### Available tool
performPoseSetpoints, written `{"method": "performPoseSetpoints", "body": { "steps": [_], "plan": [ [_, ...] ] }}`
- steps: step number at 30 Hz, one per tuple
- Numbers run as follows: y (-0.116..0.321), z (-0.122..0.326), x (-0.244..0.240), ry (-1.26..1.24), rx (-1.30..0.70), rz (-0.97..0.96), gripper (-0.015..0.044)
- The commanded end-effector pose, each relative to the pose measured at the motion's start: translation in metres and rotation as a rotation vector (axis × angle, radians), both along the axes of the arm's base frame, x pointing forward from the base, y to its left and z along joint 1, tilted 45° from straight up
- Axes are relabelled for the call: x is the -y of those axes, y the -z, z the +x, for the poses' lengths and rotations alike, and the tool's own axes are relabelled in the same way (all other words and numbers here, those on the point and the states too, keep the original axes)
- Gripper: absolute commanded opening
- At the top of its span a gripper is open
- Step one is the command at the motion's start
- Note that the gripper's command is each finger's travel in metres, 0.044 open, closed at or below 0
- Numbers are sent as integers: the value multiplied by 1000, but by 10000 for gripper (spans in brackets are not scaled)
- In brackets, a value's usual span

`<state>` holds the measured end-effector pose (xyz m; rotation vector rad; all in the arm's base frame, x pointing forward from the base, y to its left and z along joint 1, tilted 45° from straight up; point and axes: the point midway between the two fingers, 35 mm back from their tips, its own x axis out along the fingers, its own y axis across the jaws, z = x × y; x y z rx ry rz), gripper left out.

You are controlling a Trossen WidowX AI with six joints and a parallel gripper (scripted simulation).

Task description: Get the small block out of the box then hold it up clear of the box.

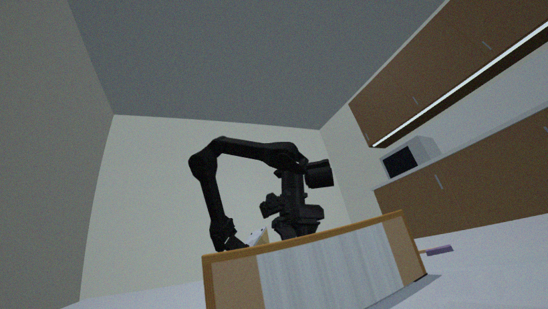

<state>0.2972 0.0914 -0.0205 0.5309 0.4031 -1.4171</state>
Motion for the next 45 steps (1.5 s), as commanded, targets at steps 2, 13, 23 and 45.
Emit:
{"method": "performPoseSetpoints", "body": {
  "steps": [2, 13, 23, 45],
  "plan": [
    [-6, 1, 4, -3, 7, 3, 400],
    [-14, 1, 12, -3, 7, 3, 400],
    [-9, 1, 7, -3, 7, 3, 400],
    [-20, 1, 19, -3, 7, 2, 400]
  ]
}}
